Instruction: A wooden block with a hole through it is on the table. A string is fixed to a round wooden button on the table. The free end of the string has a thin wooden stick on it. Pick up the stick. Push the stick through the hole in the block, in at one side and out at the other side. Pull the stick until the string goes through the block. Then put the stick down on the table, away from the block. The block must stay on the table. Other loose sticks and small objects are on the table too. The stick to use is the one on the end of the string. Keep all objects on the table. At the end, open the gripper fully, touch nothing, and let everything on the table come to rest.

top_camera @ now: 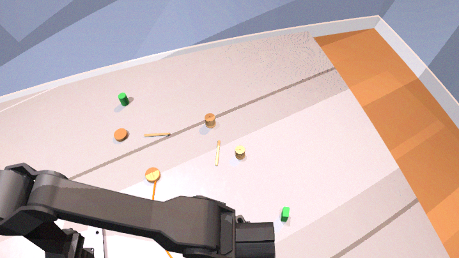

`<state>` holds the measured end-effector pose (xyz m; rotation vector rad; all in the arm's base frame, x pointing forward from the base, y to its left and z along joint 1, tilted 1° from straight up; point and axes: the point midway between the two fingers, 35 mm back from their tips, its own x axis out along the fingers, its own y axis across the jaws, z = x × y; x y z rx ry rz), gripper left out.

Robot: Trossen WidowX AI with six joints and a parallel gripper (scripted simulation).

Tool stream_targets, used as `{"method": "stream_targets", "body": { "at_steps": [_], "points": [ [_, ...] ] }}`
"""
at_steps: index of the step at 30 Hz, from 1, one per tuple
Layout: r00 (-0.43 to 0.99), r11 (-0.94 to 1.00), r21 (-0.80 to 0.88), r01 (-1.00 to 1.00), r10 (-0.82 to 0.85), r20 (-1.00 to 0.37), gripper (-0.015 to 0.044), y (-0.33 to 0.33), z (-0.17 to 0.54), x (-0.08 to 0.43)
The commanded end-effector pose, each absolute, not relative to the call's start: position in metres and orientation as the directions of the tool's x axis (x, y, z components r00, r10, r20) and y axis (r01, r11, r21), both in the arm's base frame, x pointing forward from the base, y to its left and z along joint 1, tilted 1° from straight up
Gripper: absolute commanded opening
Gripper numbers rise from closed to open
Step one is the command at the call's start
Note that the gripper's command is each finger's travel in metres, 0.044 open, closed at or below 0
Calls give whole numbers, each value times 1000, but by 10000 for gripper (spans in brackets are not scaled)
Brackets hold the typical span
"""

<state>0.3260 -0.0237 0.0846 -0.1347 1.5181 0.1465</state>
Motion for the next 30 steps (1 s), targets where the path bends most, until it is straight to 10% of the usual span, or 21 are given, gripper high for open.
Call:
{"method": "stream_targets", "body": {
  "at_steps": [1,19,30],
  "points": [
    [26,839,27,544,15,-1000,440,-66,76,306],
    [26,839,27,544,15,-1000,440,-66,76,306],
    [26,839,27,544,15,-1000,151,-66,76,306]
  ]
}}
